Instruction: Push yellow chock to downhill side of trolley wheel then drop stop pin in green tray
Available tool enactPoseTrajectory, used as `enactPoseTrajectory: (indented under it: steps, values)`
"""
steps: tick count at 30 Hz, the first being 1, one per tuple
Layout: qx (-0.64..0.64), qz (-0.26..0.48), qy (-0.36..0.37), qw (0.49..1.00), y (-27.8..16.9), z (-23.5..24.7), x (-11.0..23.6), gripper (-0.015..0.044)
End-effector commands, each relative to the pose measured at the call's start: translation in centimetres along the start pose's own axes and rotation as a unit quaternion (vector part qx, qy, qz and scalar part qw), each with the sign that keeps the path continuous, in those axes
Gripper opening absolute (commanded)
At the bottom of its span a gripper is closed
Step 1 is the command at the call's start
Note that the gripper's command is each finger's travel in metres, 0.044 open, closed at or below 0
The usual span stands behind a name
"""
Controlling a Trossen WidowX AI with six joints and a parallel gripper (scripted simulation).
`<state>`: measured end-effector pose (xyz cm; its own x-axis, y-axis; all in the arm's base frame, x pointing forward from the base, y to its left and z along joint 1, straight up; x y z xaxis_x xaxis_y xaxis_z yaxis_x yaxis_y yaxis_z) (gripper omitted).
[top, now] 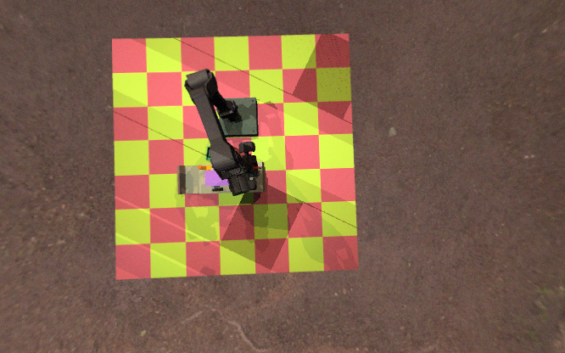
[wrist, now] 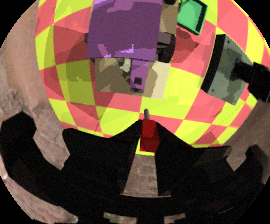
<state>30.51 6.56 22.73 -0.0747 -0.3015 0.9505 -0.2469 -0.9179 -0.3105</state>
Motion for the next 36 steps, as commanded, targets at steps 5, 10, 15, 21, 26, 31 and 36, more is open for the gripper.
enactPoseTrajectory:
  steps: [5,10,15,21,26,31,36]
  values:
    - [-0.002,0.000,0.001,1.000,0.2,-2.6,-0.1,0.0000]
    - [-0.003,0.000,0.000,1.000,0.4,-4.4,-0.1,0.0000]
    - [-0.003,0.000,0.000,1.000,0.6,-6.2,-0.2,0.0000]
    - [-0.003,0.000,0.000,1.000,0.9,-6.4,-0.2,0.0000]
    - [-0.003,-0.001,0.000,1.000,2.7,-6.1,0.0,0.0000]
    - [-0.003,-0.002,0.000,1.000,4.5,-5.8,0.2,0.0000]
    - [-0.003,-0.003,0.000,1.000,6.4,-5.5,0.4,0.0000]
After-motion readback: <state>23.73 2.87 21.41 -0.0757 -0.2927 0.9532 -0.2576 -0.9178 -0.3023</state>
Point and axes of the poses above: the point midway between the two fingers, 35 mm back from their tips, its own x axis back along the fingers, its own z axis across the jaws, y = z × x, the point moved 5 cm from there along x, back along the fingers, and after that the axes turned 6 degrees about -x, right-handed, at the moved point
